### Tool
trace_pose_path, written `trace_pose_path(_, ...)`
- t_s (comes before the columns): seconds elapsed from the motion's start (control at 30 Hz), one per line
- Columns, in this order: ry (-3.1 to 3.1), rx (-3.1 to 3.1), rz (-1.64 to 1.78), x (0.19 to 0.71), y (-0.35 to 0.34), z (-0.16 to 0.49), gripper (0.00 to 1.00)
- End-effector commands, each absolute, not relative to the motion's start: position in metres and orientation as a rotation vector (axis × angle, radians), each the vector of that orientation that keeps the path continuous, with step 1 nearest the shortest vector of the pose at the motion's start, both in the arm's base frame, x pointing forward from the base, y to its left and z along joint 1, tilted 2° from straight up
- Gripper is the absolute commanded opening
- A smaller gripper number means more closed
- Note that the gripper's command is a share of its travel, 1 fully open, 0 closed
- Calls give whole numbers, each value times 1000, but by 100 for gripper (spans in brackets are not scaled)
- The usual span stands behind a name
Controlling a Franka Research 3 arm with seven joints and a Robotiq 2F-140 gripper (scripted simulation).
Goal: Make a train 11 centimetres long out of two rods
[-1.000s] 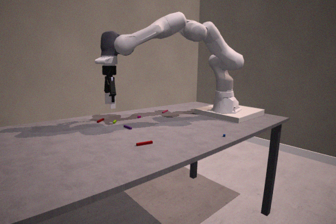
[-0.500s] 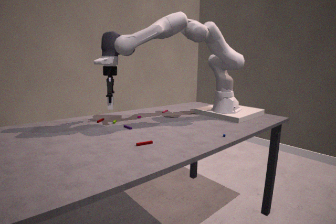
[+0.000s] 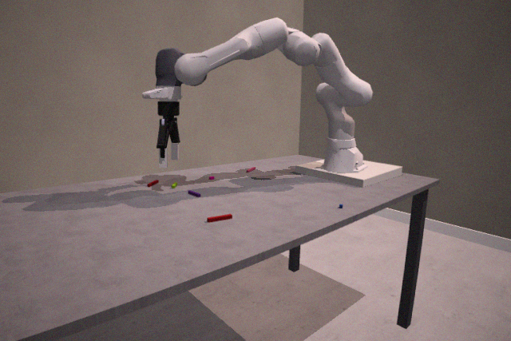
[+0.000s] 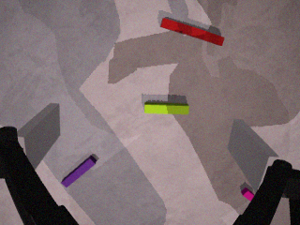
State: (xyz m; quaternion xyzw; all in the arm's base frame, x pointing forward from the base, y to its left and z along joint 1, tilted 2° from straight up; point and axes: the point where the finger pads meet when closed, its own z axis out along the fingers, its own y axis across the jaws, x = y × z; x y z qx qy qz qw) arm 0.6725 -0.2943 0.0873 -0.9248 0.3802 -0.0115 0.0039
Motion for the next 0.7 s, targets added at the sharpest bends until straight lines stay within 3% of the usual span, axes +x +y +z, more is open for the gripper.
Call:
trace_pose_path(0.0,1430,-2789,-25,671,-291,85,100)
trace_pose_path(0.67,1865,-2516,-22,669,-282,82,100)
